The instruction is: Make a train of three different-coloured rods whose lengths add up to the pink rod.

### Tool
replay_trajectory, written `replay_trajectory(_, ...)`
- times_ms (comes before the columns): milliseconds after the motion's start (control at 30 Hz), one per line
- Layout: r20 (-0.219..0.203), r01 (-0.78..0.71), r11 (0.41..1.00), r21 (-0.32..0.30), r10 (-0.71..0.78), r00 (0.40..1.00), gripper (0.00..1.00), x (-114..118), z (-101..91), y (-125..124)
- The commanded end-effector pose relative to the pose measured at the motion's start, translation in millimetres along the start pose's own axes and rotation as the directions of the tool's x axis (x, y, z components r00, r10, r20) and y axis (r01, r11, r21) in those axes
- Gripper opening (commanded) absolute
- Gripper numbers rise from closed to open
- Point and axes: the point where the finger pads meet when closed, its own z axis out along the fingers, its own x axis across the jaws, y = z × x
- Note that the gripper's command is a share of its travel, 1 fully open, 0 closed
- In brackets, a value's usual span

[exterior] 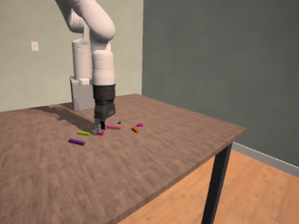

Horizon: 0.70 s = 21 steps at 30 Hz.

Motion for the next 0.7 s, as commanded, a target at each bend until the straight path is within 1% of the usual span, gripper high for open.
replay_trajectory(0,0.0,0.0,1.0,0.0,0.0,1.0,0.54,0.0,0.9,0.3)
replay_trajectory(667,0.0,0.0,1.0,0.0,0.0,1.0,0.54,0.0,15.6,0.3)
